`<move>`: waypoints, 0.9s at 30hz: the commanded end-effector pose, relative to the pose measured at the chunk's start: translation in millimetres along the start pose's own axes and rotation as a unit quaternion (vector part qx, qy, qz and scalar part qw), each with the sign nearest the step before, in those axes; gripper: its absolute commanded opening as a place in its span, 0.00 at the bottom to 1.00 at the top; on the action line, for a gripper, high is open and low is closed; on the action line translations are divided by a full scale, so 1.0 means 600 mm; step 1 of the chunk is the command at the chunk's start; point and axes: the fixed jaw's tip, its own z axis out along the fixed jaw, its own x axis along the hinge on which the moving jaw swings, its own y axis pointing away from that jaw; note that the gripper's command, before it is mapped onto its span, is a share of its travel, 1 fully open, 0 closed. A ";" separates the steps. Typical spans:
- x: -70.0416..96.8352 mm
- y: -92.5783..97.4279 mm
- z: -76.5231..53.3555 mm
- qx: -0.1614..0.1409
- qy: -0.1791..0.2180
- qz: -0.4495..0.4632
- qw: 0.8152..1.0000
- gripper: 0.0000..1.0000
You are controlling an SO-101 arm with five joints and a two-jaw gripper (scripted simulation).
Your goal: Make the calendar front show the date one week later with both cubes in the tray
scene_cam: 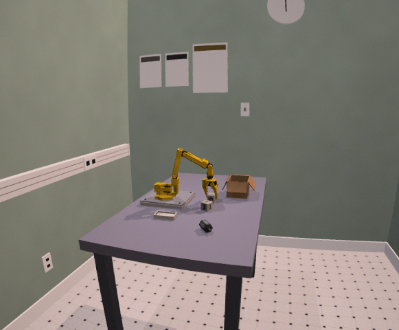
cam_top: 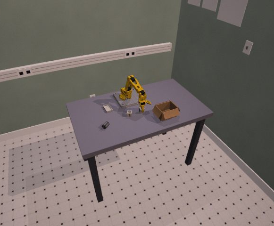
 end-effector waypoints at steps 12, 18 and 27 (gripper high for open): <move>0.000 0.008 0.008 -0.012 0.004 -0.004 1.000 0.30; 0.000 0.008 0.008 -0.012 0.004 -0.004 1.000 0.33; 0.000 0.008 0.008 -0.012 0.004 -0.004 1.000 0.36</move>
